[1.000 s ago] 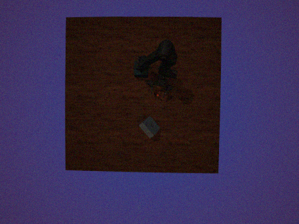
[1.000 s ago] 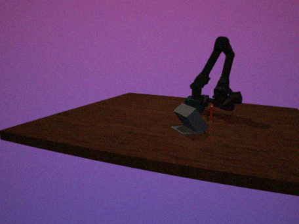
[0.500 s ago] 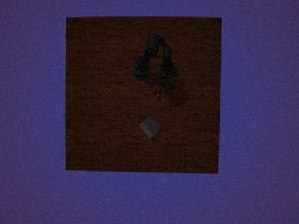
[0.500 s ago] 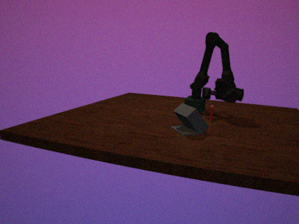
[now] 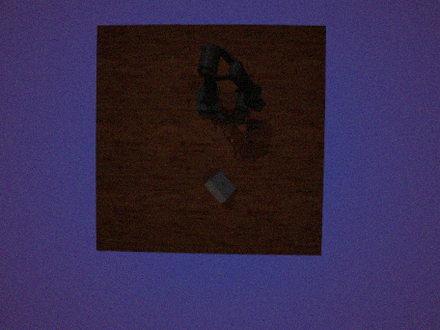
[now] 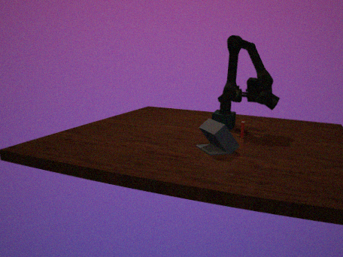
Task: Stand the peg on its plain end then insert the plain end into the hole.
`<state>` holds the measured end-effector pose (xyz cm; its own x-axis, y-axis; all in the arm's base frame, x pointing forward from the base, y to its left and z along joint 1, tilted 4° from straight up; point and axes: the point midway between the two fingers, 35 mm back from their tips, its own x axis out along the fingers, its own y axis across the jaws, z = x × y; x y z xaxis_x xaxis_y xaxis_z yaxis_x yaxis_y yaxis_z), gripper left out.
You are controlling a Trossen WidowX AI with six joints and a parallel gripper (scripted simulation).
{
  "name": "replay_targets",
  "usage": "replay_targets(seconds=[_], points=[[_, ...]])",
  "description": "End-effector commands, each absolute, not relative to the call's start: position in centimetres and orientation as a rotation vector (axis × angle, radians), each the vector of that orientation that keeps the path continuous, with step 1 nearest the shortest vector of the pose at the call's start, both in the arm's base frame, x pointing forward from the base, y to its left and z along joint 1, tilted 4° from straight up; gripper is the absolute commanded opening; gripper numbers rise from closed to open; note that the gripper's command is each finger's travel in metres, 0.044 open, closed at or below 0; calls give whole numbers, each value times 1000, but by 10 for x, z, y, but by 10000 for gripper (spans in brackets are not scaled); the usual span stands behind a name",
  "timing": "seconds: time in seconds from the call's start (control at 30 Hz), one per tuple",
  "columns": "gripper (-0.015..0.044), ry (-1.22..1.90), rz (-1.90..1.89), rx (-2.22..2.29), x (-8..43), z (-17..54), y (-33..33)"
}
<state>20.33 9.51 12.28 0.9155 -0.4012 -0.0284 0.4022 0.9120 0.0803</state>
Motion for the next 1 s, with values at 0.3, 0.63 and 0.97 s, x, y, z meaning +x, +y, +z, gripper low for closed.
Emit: replay_targets(seconds=[0.3,0.63,0.97], points=[[440,10,-413,96,196,174,86],[440,132,-590,45,197,162,65],[440,385,-806,-1,193,140,41]])
